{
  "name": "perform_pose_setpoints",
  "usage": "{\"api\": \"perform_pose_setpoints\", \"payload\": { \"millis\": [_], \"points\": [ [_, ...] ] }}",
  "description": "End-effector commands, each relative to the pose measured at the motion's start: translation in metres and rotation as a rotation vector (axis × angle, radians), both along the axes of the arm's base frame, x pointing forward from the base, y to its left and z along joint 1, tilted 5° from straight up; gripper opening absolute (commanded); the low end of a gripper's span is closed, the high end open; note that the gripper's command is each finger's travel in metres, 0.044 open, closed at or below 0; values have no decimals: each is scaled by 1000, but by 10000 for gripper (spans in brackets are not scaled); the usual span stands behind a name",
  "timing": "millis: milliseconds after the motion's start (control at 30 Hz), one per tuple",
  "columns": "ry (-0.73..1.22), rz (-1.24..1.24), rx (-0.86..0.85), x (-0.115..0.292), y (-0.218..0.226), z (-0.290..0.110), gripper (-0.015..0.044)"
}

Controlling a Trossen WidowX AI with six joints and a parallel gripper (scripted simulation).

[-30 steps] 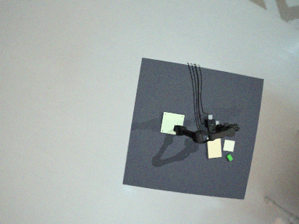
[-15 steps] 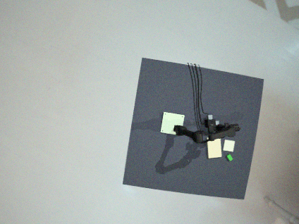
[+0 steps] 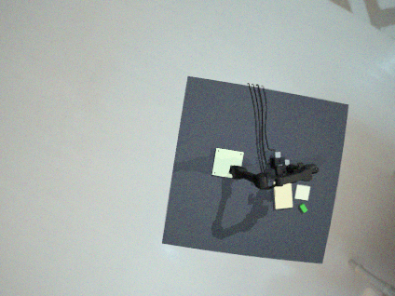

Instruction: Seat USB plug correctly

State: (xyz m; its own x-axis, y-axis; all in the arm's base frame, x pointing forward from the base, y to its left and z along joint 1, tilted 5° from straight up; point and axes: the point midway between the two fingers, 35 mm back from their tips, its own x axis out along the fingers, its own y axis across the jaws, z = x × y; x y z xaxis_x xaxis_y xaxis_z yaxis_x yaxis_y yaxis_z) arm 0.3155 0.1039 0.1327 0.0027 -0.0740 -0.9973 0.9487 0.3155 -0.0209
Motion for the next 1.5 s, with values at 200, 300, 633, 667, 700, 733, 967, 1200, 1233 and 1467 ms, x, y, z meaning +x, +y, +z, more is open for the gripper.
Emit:
{"api": "perform_pose_setpoints", "payload": {
  "millis": [200, 300, 633, 667, 700, 733, 967, 1200, 1233, 1467],
  "points": [
    [-4, -3, 1, 0, 1, 8, 0],
    [-4, -3, 2, 0, 1, 10, 0],
    [1, 40, 1, 0, 1, 11, 0],
    [3, 59, 0, 0, 1, 11, 0],
    [5, 81, 0, 0, 1, 11, 0],
    [7, 107, 0, 0, 1, 11, 0],
    [22, 302, -1, 0, 1, 10, 0],
    [35, 483, -1, 0, 1, 10, 0],
    [37, 510, -1, 0, 1, 10, 0],
    [51, 693, -2, 0, 1, 10, 0]
  ]
}}
